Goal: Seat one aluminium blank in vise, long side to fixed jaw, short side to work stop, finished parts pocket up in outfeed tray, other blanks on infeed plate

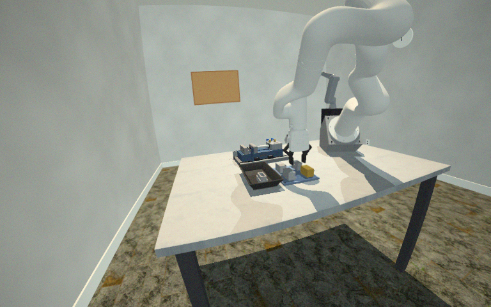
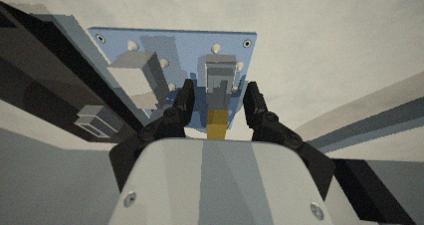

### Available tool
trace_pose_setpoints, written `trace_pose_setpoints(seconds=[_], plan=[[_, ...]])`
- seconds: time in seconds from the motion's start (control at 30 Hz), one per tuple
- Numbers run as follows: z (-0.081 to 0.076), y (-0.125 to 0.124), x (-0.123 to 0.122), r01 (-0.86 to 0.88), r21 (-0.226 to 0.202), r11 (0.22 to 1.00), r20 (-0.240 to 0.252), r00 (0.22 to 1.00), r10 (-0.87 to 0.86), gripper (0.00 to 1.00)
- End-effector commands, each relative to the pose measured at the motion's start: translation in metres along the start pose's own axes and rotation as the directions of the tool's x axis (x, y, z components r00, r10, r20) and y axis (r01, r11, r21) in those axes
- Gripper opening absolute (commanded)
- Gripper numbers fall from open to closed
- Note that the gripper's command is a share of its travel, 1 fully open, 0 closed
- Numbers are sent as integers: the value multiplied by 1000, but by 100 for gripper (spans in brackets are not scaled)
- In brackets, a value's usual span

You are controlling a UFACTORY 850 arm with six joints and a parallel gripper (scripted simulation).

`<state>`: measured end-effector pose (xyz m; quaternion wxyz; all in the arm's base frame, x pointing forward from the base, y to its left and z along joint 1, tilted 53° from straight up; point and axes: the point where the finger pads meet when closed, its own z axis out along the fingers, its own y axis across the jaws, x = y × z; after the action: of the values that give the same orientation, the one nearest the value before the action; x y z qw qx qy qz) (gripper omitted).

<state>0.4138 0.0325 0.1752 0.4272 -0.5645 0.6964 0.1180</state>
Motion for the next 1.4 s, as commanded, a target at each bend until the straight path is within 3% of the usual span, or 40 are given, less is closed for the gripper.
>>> trace_pose_setpoints(seconds=[0.0, 0.2, 0.23, 1.37], plan=[[0, 0, 0, 0, 1, 1000, 0, 1000, 0, 69], [0, 0, 0, 0, 1, 1000, 0, 1000, 0, 69], [0, 0, 0, 0, 1, 1000, 0, 1000, 0, 0], [0, 0, 0, 0, 1, 1000, 0, 1000, 0, 0]])
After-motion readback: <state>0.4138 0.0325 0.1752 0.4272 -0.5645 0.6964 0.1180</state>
